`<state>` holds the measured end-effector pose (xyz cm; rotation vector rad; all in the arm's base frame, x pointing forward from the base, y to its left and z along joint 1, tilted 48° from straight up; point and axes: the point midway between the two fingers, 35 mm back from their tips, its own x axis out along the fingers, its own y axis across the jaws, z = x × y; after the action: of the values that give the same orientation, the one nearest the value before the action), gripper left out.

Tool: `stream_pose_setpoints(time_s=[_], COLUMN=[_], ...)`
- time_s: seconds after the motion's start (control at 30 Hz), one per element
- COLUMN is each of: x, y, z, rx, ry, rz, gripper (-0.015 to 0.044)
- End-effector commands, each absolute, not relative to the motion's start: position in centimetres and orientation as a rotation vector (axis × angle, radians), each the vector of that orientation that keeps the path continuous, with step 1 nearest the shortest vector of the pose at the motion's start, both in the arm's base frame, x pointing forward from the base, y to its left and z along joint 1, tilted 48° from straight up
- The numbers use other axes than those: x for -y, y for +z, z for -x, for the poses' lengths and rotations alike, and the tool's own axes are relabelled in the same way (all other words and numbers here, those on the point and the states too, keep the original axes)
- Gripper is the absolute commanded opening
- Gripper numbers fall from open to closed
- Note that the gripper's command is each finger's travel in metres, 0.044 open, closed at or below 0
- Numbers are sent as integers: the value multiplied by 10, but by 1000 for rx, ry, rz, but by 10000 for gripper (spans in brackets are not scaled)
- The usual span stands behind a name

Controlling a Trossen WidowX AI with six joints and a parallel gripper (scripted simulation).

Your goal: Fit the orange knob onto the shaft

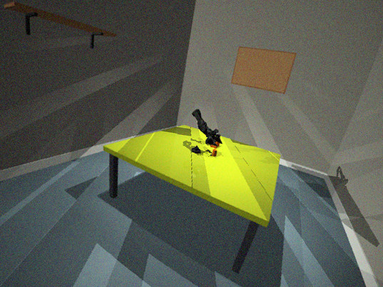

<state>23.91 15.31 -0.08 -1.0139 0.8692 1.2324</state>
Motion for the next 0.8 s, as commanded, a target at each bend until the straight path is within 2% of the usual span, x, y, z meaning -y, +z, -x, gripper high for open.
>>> stream_pose_setpoints(time_s=[0.0,0.17,0.33,0.47,0.77], x=[-158,-158,-163,-175,-176], y=[-7,-10,3,18,19], z=[-237,-233,-233,-237,-237], rx=[-1081,-1434,-1639,-1668,-1667], ry=[1182,1000,732,529,519], rz=[1060,1235,1517,1744,1755], gripper=[440,440,440,440,440])
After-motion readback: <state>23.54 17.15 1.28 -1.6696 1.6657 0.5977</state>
